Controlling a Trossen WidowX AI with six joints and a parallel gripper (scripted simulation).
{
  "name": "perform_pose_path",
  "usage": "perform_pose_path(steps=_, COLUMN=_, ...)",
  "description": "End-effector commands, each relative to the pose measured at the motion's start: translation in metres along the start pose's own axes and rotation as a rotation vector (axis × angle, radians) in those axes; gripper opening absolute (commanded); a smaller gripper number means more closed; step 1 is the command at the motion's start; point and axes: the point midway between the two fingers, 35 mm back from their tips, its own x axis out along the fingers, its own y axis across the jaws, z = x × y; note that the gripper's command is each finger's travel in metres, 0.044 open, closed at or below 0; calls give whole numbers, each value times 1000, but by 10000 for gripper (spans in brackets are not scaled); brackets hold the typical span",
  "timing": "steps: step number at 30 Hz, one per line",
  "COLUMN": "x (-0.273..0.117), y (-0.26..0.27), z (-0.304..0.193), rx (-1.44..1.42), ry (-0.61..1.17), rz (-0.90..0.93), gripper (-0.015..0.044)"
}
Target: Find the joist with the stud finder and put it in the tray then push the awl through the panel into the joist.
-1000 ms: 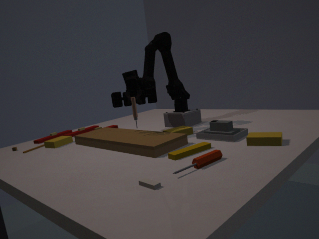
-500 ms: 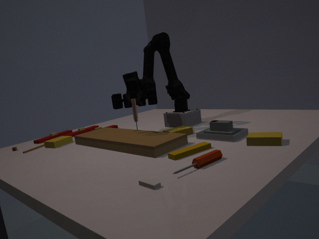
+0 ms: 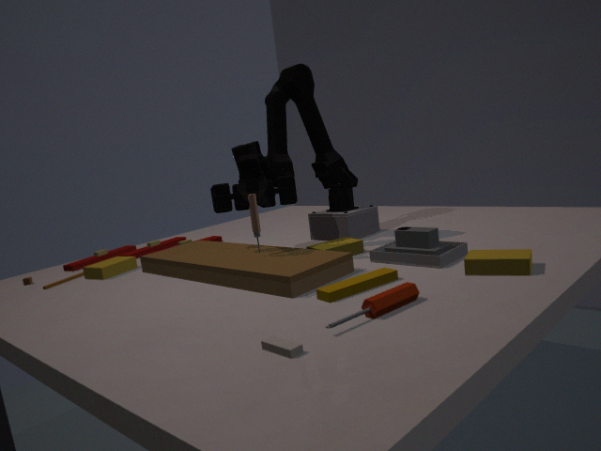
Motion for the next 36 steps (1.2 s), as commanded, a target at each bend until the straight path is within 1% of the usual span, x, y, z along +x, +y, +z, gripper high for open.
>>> perform_pose_path(steps=1, x=0, y=0, z=-6, rx=1, ry=-1, rz=0, gripper=0)
perform_pose_path(steps=12, x=1, y=2, z=-23, rx=1, ry=-1, rz=0, gripper=0)
perform_pose_path(steps=36, x=1, y=1, z=-22, rx=-5, ry=-5, rz=1, gripper=0)
